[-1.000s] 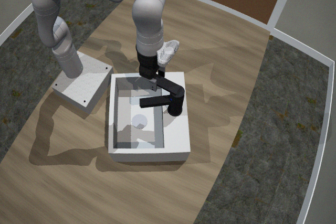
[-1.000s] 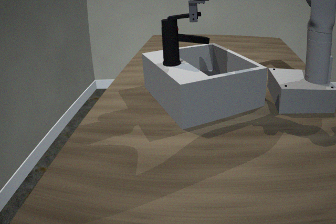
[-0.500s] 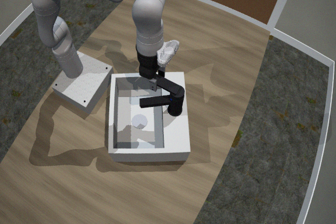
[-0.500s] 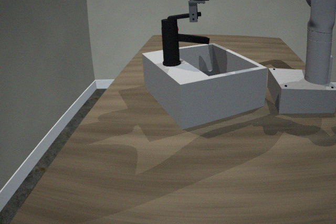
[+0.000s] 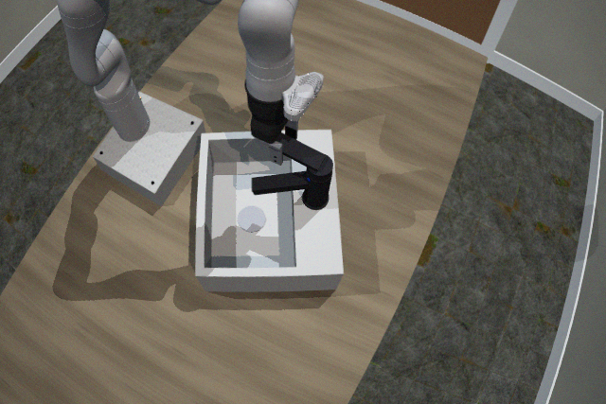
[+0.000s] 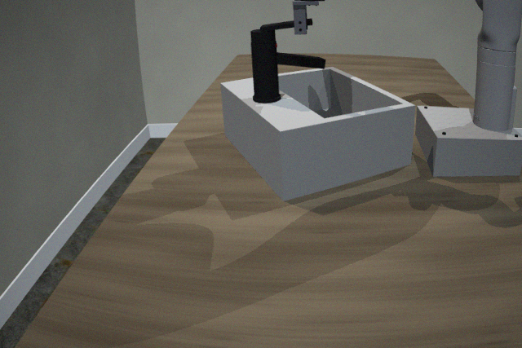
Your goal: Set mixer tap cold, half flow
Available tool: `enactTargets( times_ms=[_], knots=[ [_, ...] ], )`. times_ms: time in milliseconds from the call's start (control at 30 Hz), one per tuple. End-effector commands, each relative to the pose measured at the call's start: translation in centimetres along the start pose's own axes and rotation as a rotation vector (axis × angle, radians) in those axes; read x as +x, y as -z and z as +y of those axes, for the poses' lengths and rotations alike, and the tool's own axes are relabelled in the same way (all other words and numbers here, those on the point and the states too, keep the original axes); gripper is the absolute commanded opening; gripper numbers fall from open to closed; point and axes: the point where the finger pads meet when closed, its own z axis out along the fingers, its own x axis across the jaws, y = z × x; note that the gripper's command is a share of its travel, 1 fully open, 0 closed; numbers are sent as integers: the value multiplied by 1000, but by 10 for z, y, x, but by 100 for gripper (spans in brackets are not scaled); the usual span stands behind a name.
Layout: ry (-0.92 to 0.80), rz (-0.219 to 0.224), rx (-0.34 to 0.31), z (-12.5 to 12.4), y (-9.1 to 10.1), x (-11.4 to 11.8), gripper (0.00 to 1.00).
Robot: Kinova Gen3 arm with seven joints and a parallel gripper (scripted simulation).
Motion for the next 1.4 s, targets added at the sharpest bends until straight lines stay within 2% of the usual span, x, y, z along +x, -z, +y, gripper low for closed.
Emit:
enactTargets(
  times_ms=[0,33,1367],
  knots=[
    [0,0,2,0,1,0,100],
    [0,0,2,0,1,0,0],
    [0,0,2,0,1,0,0]
  ],
)
